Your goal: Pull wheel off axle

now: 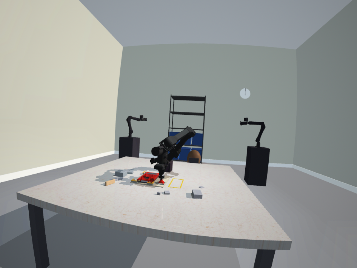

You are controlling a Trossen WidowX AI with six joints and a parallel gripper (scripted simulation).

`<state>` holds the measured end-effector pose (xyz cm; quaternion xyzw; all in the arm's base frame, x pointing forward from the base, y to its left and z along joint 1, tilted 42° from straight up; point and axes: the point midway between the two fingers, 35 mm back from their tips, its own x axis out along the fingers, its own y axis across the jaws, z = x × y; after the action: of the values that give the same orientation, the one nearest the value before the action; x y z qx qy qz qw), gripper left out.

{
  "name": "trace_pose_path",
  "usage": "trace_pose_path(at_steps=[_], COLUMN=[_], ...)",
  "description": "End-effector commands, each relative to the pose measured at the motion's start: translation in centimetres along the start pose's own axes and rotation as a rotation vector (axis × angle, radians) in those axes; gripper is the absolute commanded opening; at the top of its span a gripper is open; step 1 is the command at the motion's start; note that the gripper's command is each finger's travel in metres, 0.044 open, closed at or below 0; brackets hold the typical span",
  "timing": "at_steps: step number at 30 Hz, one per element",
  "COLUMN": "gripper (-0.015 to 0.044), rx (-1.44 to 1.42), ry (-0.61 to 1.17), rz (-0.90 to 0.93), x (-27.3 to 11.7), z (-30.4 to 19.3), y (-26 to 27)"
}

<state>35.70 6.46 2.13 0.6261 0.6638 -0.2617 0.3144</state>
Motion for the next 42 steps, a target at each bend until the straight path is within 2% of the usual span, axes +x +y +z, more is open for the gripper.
trace_pose_path(at_steps=[1, 42], gripper=[0.0, 0.0], rx=[0.0, 0.003], ry=[-0.001, -0.001], rz=[0.003, 0.005], x=[-0.4, -1.7], z=[0.1, 0.1], y=[0.0, 0.0])
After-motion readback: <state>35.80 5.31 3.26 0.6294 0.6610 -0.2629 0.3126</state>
